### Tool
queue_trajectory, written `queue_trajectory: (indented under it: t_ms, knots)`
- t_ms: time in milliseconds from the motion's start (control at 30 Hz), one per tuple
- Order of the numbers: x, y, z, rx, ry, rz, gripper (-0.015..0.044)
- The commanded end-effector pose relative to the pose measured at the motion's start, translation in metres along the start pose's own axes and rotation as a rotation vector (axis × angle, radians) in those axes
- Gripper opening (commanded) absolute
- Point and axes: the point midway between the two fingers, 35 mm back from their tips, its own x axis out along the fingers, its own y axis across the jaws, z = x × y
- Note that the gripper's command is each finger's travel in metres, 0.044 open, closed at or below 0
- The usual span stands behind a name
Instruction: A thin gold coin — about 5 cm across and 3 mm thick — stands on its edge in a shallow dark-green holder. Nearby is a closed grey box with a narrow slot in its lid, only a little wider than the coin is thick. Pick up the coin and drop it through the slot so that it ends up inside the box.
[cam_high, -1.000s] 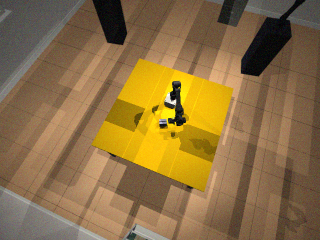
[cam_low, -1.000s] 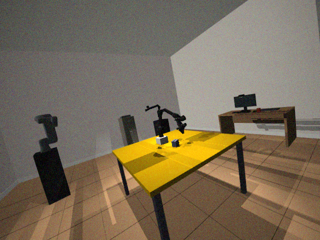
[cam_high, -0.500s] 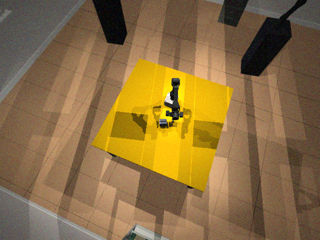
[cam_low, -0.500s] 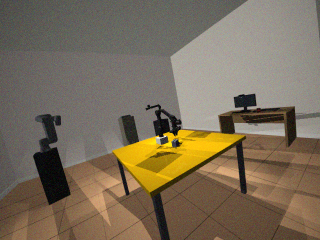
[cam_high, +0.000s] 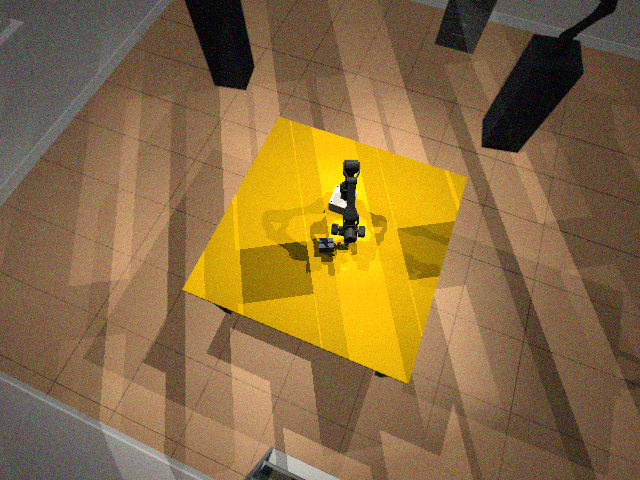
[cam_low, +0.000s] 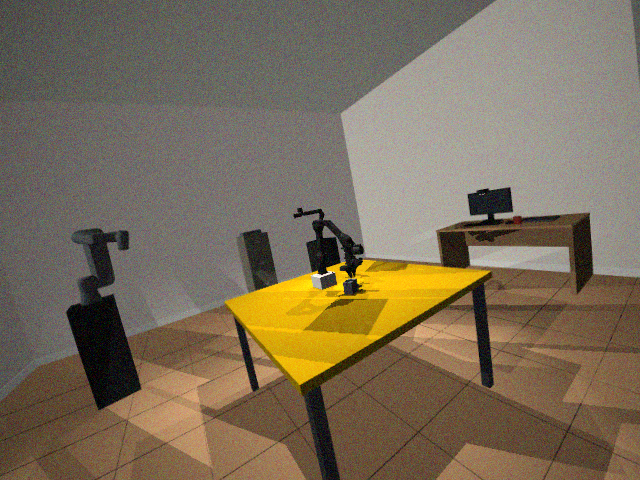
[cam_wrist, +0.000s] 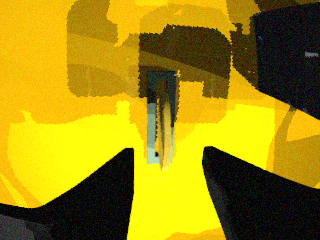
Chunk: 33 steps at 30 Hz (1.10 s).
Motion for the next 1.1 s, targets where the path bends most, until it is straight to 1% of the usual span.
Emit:
queue_trajectory:
  t_ms: [0, 900, 1067]
  knots:
    - [0.007, 0.000, 0.000, -0.001, 0.004, 0.003, 0.0161]
    - [0.047, 0.000, -0.001, -0.001, 0.005, 0.002, 0.0161]
    - [0.047, 0.000, -0.001, -0.001, 0.005, 0.002, 0.0029]
